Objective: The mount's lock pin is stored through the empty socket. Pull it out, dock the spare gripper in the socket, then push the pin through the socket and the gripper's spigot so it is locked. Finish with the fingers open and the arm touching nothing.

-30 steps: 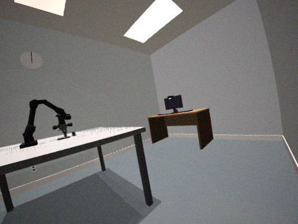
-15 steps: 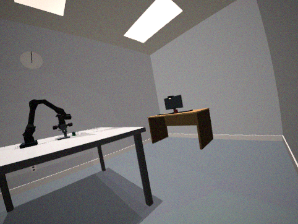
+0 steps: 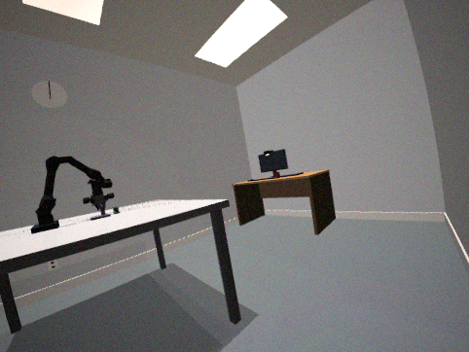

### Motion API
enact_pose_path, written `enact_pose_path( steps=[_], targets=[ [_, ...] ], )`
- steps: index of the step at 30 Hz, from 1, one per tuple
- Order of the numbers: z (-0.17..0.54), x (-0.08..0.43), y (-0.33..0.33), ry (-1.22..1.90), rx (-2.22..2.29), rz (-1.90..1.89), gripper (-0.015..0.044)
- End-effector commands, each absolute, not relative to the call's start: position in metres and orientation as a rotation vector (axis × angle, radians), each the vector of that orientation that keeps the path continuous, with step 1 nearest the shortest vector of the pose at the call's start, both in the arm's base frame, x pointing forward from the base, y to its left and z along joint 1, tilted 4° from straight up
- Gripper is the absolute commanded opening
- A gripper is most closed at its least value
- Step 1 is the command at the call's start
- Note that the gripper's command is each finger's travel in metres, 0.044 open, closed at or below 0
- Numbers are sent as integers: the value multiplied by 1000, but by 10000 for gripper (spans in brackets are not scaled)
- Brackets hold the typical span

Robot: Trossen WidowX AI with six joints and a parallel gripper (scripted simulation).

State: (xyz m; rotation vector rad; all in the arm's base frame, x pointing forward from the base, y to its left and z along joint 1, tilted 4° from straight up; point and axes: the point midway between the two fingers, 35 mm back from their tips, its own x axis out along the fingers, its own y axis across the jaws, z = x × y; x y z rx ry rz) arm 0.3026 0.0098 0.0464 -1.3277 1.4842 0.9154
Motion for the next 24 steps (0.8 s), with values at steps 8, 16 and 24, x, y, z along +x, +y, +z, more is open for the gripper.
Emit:
enact_pose_path(
  steps=[8,16,24],
  targets=[
    [53,303,16,1484,-1328,916,200],
    [70,305,31,1484,-1334,922,200],
    [87,307,45,1481,-1343,925,200]
  ],
)
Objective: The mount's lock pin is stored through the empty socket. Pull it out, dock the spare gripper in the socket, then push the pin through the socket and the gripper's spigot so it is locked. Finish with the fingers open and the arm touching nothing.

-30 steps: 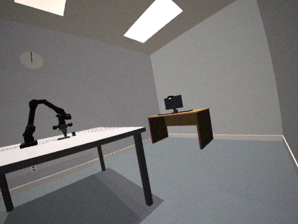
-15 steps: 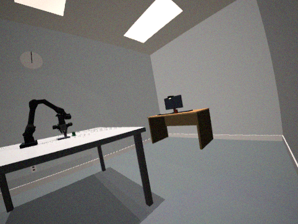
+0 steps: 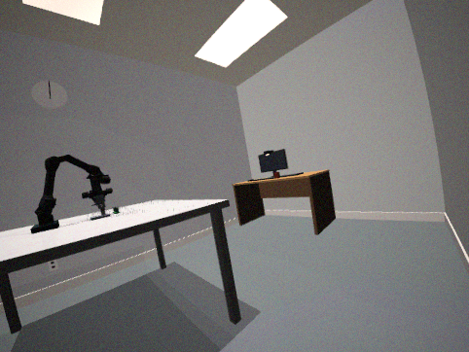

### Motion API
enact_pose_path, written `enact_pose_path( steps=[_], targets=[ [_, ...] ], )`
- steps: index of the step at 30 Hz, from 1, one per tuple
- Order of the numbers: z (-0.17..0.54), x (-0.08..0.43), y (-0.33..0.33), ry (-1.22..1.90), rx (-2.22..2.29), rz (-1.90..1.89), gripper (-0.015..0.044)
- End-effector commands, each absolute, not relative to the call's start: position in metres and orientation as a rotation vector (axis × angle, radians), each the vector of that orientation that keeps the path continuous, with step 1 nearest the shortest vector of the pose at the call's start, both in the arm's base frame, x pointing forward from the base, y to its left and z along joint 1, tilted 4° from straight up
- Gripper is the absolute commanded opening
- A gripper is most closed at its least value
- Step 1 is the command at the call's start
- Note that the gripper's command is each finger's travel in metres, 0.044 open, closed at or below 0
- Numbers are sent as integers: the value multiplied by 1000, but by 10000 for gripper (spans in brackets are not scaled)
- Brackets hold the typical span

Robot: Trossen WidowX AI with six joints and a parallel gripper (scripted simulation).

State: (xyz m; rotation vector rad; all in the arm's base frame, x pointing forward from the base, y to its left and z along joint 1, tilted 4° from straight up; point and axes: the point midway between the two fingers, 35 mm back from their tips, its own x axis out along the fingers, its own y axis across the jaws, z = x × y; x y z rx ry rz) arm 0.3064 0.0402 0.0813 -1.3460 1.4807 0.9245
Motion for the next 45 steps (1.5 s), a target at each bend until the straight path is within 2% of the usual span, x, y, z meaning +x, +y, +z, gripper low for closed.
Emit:
enact_pose_path(
  steps=[1,17,26,45],
  targets=[
    [89,307,47,1481,-1344,925,200],
    [121,311,73,1470,-1361,926,200],
    [116,311,68,1468,-1364,925,436],
    [116,311,68,1468,-1364,925,440]
  ],
)
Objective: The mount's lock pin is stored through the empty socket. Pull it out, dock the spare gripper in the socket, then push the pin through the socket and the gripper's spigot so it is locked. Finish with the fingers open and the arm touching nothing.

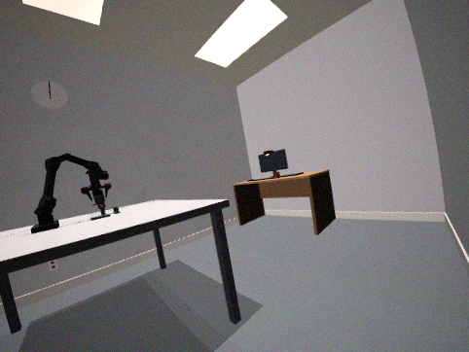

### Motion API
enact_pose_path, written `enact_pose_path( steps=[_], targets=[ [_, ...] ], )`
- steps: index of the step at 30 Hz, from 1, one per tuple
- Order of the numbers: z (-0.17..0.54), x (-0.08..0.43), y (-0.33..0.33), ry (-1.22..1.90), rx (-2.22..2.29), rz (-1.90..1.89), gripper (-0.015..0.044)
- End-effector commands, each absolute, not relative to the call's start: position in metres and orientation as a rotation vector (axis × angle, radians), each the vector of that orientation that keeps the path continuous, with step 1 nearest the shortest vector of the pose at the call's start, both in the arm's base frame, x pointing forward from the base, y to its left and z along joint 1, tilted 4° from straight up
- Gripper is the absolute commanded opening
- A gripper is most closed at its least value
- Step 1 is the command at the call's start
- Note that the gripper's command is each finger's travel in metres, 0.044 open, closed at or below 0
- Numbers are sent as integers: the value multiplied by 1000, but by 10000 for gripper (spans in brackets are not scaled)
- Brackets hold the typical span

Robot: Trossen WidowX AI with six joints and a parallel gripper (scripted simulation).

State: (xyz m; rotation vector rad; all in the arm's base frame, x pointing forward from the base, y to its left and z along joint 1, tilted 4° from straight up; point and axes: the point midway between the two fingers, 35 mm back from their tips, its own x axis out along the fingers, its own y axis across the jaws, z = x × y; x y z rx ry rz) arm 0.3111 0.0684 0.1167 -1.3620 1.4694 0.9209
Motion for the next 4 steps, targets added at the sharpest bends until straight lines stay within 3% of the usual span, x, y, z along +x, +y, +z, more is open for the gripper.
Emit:
enact_pose_path(
  steps=[1,4],
  targets=[
    [116,311,68,1468,-1364,925,440],
    [116,311,68,1468,-1364,925,440]
  ],
)
